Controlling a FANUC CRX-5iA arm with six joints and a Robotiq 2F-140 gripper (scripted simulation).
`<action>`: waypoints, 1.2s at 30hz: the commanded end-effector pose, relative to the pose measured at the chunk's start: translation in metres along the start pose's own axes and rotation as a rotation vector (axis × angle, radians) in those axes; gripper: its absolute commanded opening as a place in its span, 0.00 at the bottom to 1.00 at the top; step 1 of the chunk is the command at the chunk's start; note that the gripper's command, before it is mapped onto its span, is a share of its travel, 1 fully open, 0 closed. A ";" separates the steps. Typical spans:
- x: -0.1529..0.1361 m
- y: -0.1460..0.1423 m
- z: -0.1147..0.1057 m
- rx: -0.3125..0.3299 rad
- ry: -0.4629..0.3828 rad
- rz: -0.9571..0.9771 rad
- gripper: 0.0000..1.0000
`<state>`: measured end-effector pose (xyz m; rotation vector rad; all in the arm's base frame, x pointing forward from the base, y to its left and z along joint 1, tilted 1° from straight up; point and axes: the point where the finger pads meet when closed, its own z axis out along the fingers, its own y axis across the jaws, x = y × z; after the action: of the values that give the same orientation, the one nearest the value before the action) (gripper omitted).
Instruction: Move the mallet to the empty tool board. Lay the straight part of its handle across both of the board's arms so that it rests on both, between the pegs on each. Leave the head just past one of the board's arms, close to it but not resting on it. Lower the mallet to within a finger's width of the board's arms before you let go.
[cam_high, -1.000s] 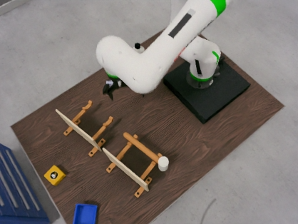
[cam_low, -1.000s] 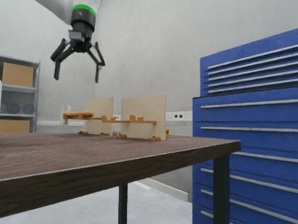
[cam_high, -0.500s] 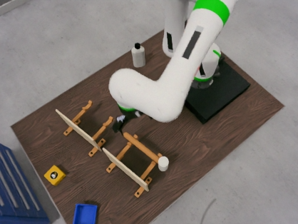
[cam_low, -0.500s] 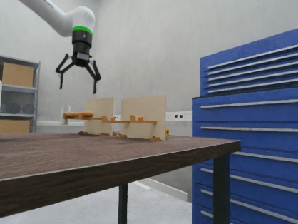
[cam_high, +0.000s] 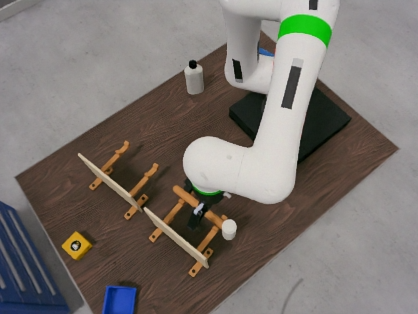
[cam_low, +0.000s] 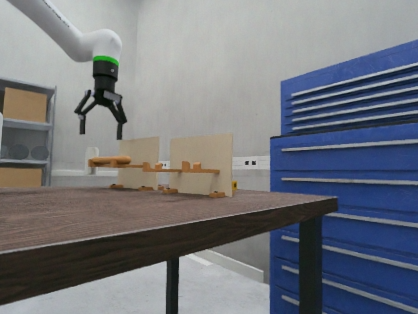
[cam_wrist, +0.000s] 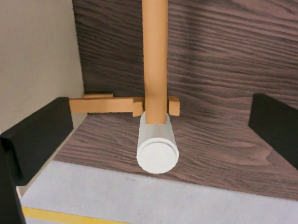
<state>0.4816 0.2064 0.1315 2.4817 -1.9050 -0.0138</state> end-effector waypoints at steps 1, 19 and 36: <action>0.000 -0.001 0.019 0.002 0.000 -0.001 1.00; 0.000 0.000 0.097 0.001 0.000 -0.001 1.00; 0.000 0.000 0.097 0.001 0.000 -0.001 0.10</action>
<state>0.4797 0.2055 0.0332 2.4821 -1.9040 -0.0140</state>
